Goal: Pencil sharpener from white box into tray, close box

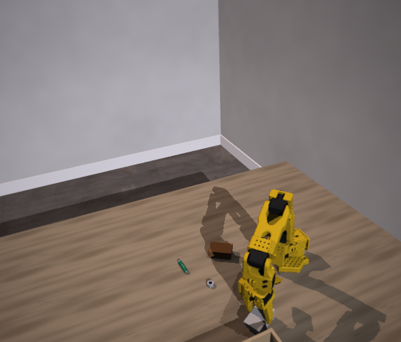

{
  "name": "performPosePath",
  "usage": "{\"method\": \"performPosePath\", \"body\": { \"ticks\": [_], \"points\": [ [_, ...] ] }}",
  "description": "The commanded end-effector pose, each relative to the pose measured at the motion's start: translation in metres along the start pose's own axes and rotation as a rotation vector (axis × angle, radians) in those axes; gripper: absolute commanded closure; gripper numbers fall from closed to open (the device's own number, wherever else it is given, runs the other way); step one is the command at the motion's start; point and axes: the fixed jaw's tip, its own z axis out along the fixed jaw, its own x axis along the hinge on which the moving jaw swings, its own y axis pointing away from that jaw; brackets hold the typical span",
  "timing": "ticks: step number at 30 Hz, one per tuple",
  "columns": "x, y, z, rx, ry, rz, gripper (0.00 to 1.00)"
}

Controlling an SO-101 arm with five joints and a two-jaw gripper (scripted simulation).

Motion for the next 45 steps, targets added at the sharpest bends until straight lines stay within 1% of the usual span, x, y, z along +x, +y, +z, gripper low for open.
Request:
{"method": "performPosePath", "body": {
  "ticks": [1, 9, 11, 26, 28, 36, 45],
  "points": [
    [0.003, 0.001, -0.004, 0.006, 0.019, 0.002, 0.77],
    [0.003, 0.001, -0.011, 0.006, 0.019, 0.002, 0.77],
    [0.003, 0.001, -0.011, 0.006, 0.019, 0.002, 0.77],
    [0.003, 0.001, -0.036, 0.006, 0.019, 0.002, 0.77],
    [0.003, 0.001, -0.036, 0.006, 0.019, 0.002, 0.77],
    [0.002, 0.002, -0.044, 0.006, 0.019, 0.002, 0.77],
    [0.002, 0.002, -0.045, 0.006, 0.019, 0.002, 0.77]
  ]
}}
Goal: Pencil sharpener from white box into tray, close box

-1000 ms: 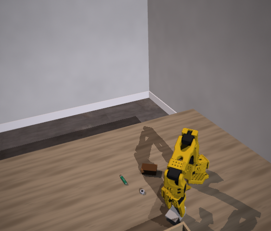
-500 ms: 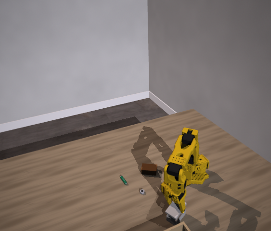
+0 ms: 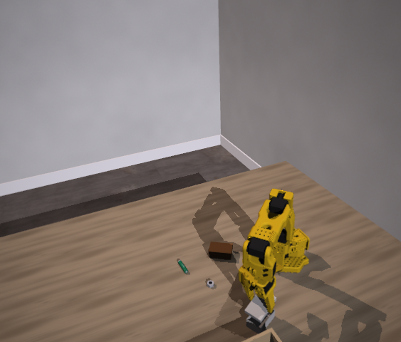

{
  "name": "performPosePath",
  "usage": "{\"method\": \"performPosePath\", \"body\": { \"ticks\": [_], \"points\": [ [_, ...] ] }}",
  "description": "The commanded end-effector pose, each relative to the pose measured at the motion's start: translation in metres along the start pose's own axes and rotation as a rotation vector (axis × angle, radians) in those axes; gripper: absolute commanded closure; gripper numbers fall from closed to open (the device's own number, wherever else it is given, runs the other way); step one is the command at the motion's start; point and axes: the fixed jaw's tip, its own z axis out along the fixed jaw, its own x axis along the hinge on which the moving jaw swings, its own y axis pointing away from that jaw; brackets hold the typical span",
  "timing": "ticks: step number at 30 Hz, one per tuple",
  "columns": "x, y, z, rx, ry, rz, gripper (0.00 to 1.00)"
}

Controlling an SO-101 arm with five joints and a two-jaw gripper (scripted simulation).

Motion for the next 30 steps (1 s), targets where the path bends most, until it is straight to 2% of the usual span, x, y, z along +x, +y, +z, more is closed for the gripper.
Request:
{"method": "performPosePath", "body": {
  "ticks": [1, 19, 30],
  "points": [
    [0.0058, 0.0006, -0.0121, 0.017, 0.063, 0.002, 0.77],
    [0.0059, 0.0006, -0.0123, 0.017, 0.063, 0.002, 0.77],
    [0.0090, -0.0003, -0.0205, 0.017, 0.063, 0.002, 0.77]
  ]
}}
